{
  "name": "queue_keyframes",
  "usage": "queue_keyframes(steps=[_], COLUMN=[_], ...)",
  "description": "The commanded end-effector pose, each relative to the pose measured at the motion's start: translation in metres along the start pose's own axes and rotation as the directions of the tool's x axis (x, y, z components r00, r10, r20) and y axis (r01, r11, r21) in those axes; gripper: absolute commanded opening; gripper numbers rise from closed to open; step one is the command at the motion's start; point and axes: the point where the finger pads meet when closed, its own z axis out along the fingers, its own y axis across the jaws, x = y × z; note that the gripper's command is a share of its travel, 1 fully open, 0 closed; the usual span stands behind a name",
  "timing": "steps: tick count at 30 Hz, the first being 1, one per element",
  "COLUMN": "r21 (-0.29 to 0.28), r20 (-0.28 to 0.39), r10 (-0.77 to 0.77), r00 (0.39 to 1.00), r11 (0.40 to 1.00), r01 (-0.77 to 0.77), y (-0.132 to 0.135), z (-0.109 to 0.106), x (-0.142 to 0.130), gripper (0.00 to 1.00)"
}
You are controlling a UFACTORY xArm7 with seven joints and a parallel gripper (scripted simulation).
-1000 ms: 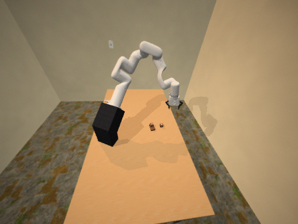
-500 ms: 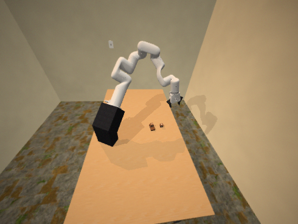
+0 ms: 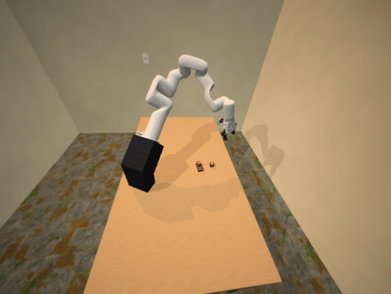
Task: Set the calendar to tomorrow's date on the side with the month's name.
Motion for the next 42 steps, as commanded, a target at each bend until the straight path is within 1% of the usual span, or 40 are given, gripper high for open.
queue_keyframes(steps=[1,4,5,6,8,10,11,12,15,16,18,20,21,22,24,25,28,29,30,31,33,34,35,38,40,41,42], r21=[-0.005,-0.004,0.004,0.009,0.013,0.023,0.023,0.031,0.042,0.044,0.054,0.054,0.062,0.066,0.070,0.073,0.079,0.079,0.081,0.081,0.081,0.081,0.078,0.078,0.067,0.066,0.061], r20=[0.017,0.017,0.020,0.021,0.022,0.021,0.021,0.020,0.015,0.014,0.007,0.007,-0.002,-0.008,-0.013,-0.020,-0.037,-0.039,-0.050,-0.054,-0.069,-0.069,-0.082,-0.084,-0.112,-0.114,-0.121], r10=[-0.172,-0.178,-0.262,-0.310,-0.344,-0.416,-0.423,-0.475,-0.556,-0.568,-0.634,-0.634,-0.694,-0.723,-0.749,-0.779,-0.836,-0.841,-0.869,-0.879,-0.910,-0.910,-0.933,-0.936,-0.969,-0.971,-0.977], r00=[0.985,0.984,0.965,0.951,0.939,0.909,0.906,0.880,0.831,0.823,0.773,0.773,0.720,0.690,0.662,0.627,0.548,0.539,0.493,0.475,0.410,0.409,0.350,0.343,0.220,0.211,0.175], r11=[0.985,0.984,0.965,0.951,0.939,0.909,0.906,0.880,0.831,0.822,0.772,0.772,0.718,0.689,0.660,0.624,0.544,0.535,0.488,0.470,0.404,0.404,0.344,0.337,0.214,0.204,0.169], r01=[0.172,0.178,0.262,0.310,0.344,0.416,0.422,0.474,0.555,0.567,0.633,0.633,0.693,0.722,0.748,0.778,0.835,0.841,0.869,0.879,0.911,0.911,0.936,0.938,0.975,0.977,0.984], y=[0.001,0.000,0.000,-0.001,-0.002,-0.003,-0.004,-0.005,-0.008,-0.009,-0.012,-0.012,-0.016,-0.018,-0.020,-0.023,-0.029,-0.029,-0.033,-0.034,-0.040,-0.040,-0.045,-0.046,-0.057,-0.058,-0.061], z=[-0.003,-0.003,-0.003,-0.003,-0.003,-0.002,-0.002,-0.001,0.000,0.000,0.002,0.002,0.003,0.004,0.005,0.006,0.009,0.009,0.011,0.012,0.014,0.014,0.016,0.017,0.021,0.022,0.023], x=[0.000,0.000,0.000,0.001,0.001,0.001,0.001,0.001,0.001,0.001,0.000,0.000,0.000,0.000,-0.001,-0.001,-0.002,-0.002,-0.003,-0.003,-0.004,-0.004,-0.005,-0.005,-0.007,-0.007,-0.007], gripper=[1.00,1.00,1.00,1.00,1.00,1.00,1.00,1.00,1.00,1.00,1.00,1.00,1.00,1.00,1.00,1.00,1.00,1.00,1.00,1.00,1.00,1.00,1.00,1.00,1.00,1.00,1.00])
